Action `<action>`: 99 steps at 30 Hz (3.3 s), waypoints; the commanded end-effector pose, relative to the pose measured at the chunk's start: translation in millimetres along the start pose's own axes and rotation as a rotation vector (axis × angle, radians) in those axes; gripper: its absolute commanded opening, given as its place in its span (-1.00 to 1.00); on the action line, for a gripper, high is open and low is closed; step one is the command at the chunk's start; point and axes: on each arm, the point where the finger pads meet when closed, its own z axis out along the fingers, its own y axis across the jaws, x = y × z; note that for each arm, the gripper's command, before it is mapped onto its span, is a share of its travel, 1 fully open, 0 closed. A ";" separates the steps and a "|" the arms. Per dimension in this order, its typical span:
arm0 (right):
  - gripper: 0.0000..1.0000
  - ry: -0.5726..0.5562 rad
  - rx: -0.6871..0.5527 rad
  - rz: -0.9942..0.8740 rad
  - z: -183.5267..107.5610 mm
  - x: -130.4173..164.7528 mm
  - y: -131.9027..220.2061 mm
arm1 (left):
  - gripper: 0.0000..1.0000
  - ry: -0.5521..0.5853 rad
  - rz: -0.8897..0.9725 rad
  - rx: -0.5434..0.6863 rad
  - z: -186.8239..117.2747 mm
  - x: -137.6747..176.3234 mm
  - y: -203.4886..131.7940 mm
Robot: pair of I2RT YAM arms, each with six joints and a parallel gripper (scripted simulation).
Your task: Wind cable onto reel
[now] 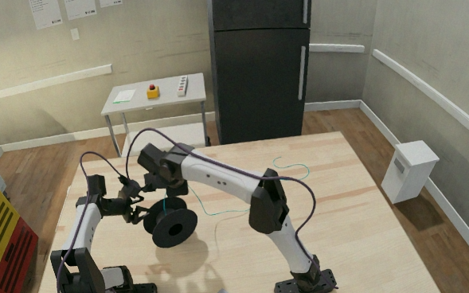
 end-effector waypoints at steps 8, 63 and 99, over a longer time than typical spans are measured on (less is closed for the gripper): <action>-1.00 -0.025 0.027 0.016 -18.2 1.6 -11.3 | 0.50 -0.020 0.023 -0.009 -4.1 -12.0 3.6; -1.00 -0.006 0.004 0.002 6.4 -5.0 -10.5 | 0.50 -0.021 0.030 -0.015 -4.8 -14.6 2.4; -1.00 -0.019 0.020 0.017 -5.1 -0.5 -10.5 | 0.50 -0.025 0.041 -0.021 -6.0 -17.2 1.5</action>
